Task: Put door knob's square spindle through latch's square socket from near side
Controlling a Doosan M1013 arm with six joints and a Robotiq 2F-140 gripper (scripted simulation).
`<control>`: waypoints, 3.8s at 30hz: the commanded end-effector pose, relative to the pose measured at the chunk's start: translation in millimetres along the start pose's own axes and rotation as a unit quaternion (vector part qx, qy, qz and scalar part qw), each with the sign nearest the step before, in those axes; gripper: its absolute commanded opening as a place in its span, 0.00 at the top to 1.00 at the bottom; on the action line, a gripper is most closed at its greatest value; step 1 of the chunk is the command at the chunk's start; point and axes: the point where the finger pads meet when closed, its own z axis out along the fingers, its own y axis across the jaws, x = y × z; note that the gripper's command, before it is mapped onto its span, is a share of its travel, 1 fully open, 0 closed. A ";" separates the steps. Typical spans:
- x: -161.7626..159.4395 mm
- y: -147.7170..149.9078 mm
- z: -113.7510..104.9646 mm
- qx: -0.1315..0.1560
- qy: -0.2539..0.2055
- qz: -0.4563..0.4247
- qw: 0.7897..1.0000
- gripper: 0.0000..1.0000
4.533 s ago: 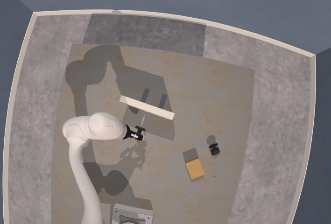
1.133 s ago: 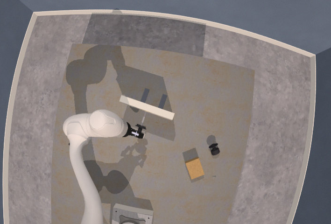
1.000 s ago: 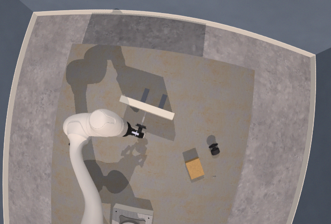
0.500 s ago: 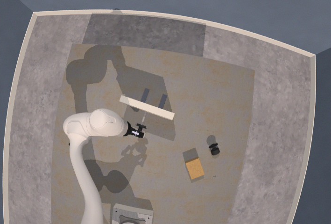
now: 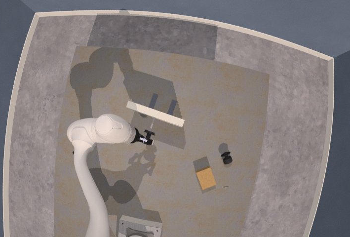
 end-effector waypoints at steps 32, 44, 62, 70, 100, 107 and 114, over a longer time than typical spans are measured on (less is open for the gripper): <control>5.5 0.0 -0.5 0.000 0.000 0.000 1.000 0.58; 6.2 0.0 -0.6 0.000 0.000 0.000 1.000 0.58; 7.0 0.0 -0.6 0.000 0.000 0.000 1.000 0.58; 7.9 0.0 -0.7 0.000 0.000 0.000 1.000 0.58; 9.8 0.0 -0.8 0.000 0.000 0.000 1.000 0.58; 10.0 0.0 -0.8 0.000 0.000 0.000 1.000 0.58; 10.0 0.0 -0.8 0.000 0.000 0.000 1.000 0.58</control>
